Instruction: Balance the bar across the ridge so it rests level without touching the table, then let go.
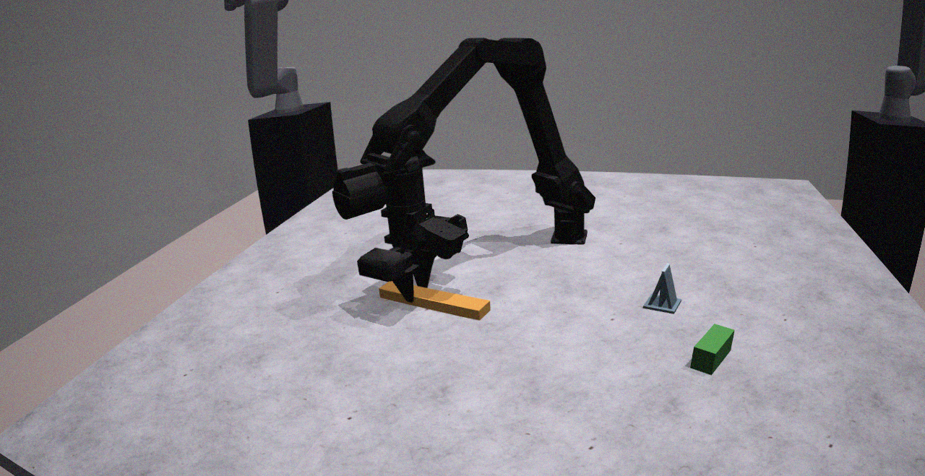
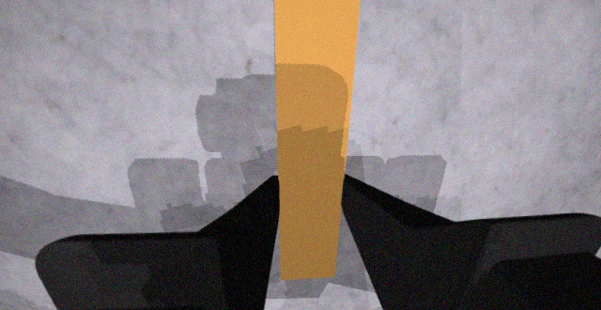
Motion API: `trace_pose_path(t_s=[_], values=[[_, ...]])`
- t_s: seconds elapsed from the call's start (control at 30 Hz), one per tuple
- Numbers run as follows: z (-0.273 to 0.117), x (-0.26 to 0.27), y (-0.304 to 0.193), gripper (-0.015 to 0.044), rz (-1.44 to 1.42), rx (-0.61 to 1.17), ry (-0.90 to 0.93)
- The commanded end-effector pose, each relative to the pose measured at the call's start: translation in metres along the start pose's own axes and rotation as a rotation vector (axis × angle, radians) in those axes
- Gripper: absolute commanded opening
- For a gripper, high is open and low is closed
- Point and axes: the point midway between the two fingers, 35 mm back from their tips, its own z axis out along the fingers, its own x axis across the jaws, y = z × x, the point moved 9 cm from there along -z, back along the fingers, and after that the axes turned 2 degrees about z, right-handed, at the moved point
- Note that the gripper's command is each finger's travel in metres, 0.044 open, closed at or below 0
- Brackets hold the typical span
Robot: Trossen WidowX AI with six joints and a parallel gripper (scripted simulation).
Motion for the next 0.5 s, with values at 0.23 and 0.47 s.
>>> trace_pose_path(t_s=[0.23,0.47], values=[[-0.011,-0.002,-0.001,0.0,0.0,0.0,-0.001],[-0.029,-0.004,-0.002,0.0,-0.001,-0.001,-0.001]])
